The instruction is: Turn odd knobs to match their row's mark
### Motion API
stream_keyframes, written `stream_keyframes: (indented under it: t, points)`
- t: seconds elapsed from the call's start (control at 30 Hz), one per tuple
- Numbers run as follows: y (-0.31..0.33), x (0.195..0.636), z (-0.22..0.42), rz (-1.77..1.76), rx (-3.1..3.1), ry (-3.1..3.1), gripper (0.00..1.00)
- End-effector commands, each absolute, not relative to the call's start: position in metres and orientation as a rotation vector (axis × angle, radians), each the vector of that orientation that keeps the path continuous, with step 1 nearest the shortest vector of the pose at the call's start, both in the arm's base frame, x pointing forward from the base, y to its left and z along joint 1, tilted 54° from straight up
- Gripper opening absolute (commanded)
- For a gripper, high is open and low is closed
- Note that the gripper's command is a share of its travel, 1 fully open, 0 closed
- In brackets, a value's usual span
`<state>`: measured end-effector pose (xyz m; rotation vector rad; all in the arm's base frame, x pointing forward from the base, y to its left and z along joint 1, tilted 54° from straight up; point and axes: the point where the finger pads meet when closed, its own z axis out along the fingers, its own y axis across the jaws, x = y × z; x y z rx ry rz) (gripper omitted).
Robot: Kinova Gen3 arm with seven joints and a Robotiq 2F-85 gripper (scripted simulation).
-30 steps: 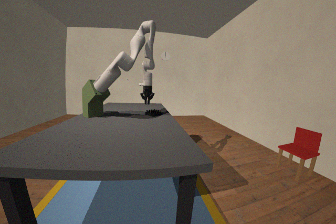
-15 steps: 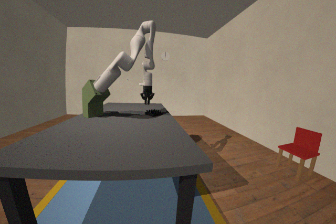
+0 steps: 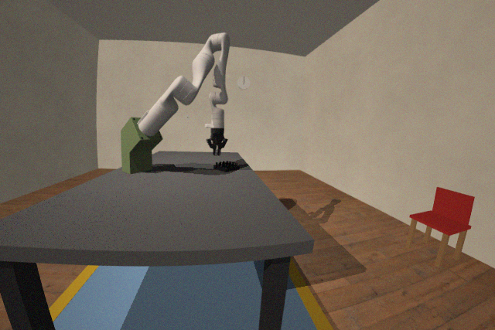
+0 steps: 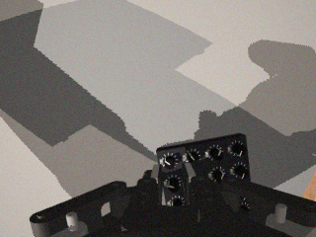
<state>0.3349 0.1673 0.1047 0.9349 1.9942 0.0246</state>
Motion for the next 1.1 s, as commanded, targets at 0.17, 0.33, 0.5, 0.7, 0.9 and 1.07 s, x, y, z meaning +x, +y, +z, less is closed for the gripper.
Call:
stream_keyframes:
  t: [0.17, 0.33, 0.5, 0.7, 0.9, 1.07]
  points:
    - [0.162, 0.341, 0.101, 0.018, 0.938, 1.989, 0.19]
    - [0.160, 0.346, 0.097, 0.018, 0.938, 1.989, 0.19]
    - [0.158, 0.351, 0.093, 0.018, 0.938, 1.989, 0.19]
    - [0.157, 0.354, 0.090, 0.018, 0.938, 1.989, 0.19]
    - [0.155, 0.357, 0.088, 0.018, 0.938, 1.989, 0.19]
    - [0.155, 0.359, 0.086, 0.018, 0.938, 1.989, 0.19]
